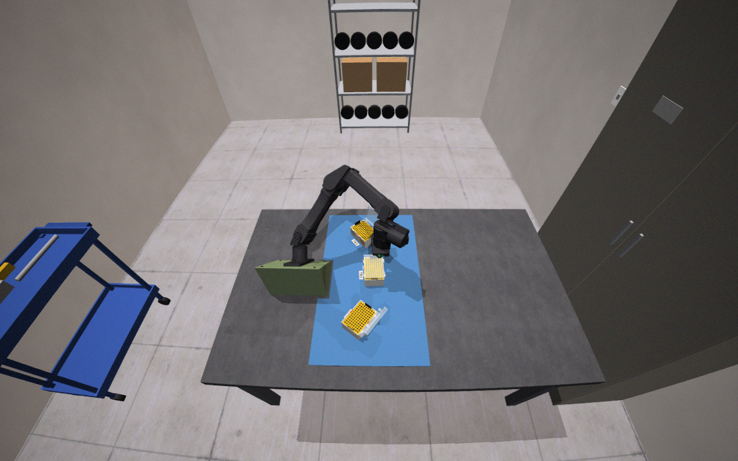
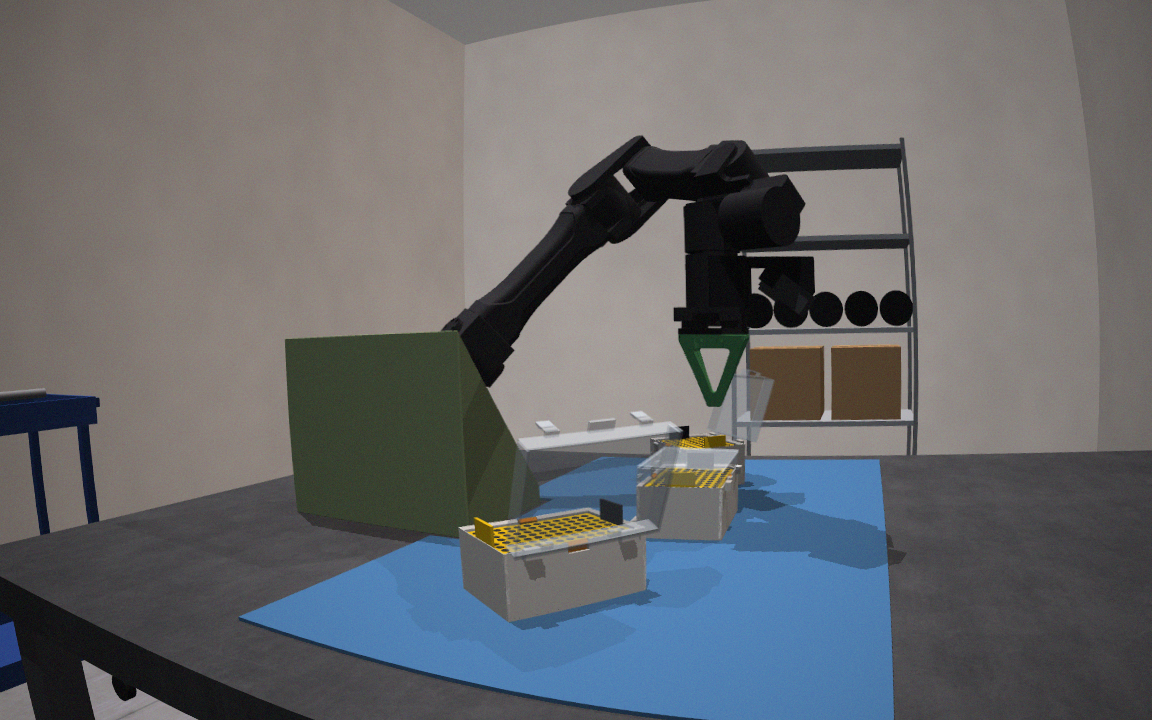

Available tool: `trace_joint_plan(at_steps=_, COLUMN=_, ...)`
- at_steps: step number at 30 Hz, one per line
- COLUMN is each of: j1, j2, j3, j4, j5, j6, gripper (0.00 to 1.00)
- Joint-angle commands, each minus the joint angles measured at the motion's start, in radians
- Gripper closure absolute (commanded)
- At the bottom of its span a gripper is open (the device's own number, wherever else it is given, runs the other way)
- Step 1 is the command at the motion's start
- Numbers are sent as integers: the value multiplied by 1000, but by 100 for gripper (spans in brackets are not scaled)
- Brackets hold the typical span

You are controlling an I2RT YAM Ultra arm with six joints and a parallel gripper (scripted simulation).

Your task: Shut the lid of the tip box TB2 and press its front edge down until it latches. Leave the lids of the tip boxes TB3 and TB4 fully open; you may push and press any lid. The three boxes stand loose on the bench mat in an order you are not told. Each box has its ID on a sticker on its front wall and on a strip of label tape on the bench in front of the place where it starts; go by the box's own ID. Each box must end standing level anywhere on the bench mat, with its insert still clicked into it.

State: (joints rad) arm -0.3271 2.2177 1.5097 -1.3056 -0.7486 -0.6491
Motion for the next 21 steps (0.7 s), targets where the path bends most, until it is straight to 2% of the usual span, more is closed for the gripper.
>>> trace_joint_plan(at_steps=1, j1=-24, j2=-12, j3=3, j4=7, j5=-1, j6=-1, gripper=100)
trace_joint_plan(at_steps=15, j1=-24, j2=-12, j3=3, j4=7, j5=-1, j6=-1, gripper=100)
trace_joint_plan(at_steps=21, j1=-37, j2=-11, j3=25, j4=-26, j5=5, j6=-17, gripper=100)
